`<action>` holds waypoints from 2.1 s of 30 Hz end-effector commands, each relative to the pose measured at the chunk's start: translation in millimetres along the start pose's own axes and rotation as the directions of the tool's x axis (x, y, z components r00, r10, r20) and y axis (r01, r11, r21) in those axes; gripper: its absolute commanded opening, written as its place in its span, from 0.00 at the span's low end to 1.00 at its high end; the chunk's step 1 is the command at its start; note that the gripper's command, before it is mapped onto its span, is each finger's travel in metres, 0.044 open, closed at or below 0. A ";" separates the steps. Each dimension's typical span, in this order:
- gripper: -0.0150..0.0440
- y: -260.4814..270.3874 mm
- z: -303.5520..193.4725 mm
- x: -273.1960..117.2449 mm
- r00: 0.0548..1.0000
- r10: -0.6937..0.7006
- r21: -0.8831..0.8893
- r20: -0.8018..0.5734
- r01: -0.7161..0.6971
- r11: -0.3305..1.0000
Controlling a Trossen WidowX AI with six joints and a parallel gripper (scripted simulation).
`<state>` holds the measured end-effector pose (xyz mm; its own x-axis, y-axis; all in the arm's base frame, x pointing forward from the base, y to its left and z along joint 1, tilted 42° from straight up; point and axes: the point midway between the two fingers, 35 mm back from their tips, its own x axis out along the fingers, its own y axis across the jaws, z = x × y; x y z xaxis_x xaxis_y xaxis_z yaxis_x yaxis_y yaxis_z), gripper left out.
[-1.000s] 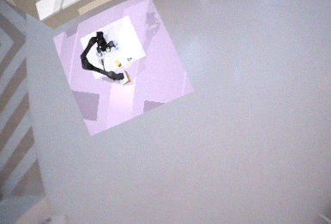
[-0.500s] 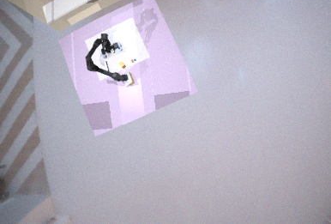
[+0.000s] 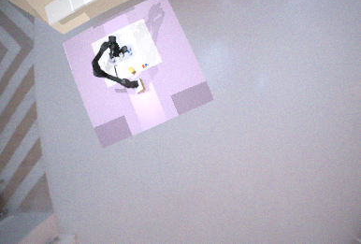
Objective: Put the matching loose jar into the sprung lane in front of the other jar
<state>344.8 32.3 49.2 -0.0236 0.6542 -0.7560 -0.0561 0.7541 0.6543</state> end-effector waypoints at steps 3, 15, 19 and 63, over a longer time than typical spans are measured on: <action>0.25 2.2 3.2 2.5 1.000 0.009 -0.007 0.011 -0.009 1.000; 0.25 2.3 3.1 5.9 1.000 0.009 -0.007 0.011 -0.009 1.000; 0.25 2.3 3.0 7.0 1.000 0.009 -0.007 0.011 -0.009 1.000; 0.25 2.5 1.3 19.6 1.000 0.010 -0.007 0.011 -0.010 1.000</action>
<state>343.2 44.4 36.0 -0.0205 0.6569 -0.7537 -0.0577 0.7518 0.6569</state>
